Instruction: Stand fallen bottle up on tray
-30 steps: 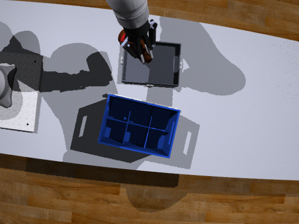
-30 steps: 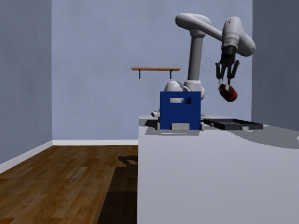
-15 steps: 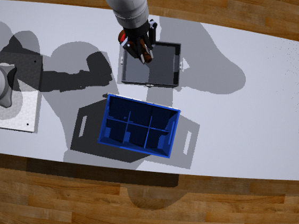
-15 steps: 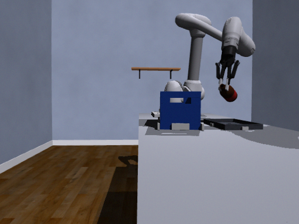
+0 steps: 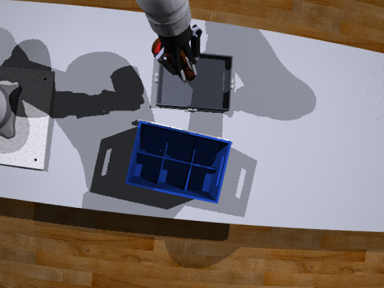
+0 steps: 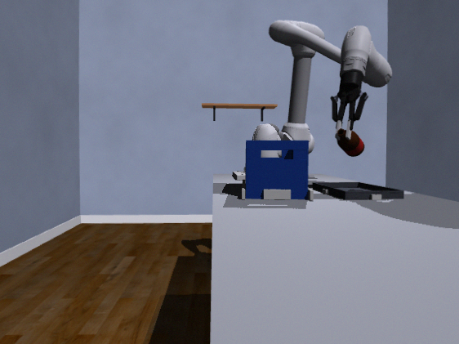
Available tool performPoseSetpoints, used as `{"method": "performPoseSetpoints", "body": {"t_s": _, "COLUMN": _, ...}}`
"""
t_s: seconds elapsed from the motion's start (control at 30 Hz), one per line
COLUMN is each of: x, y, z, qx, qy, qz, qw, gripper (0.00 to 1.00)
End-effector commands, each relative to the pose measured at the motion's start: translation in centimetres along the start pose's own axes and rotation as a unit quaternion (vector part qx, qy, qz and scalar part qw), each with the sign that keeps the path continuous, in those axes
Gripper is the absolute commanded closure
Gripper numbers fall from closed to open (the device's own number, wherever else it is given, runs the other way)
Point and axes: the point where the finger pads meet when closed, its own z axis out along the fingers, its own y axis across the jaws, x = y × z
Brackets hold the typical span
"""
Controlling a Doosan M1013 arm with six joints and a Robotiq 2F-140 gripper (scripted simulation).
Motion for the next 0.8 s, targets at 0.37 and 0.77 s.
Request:
{"method": "performPoseSetpoints", "body": {"t_s": 0.37, "x": 0.00, "y": -0.01, "z": 0.00, "qx": 0.000, "qy": -0.001, "qz": 0.000, "qw": 1.000, "gripper": 0.90}}
{"method": "performPoseSetpoints", "body": {"t_s": 0.77, "x": 0.07, "y": -0.11, "z": 0.07, "qx": 0.002, "qy": -0.018, "qz": 0.000, "qw": 1.000, "gripper": 0.90}}
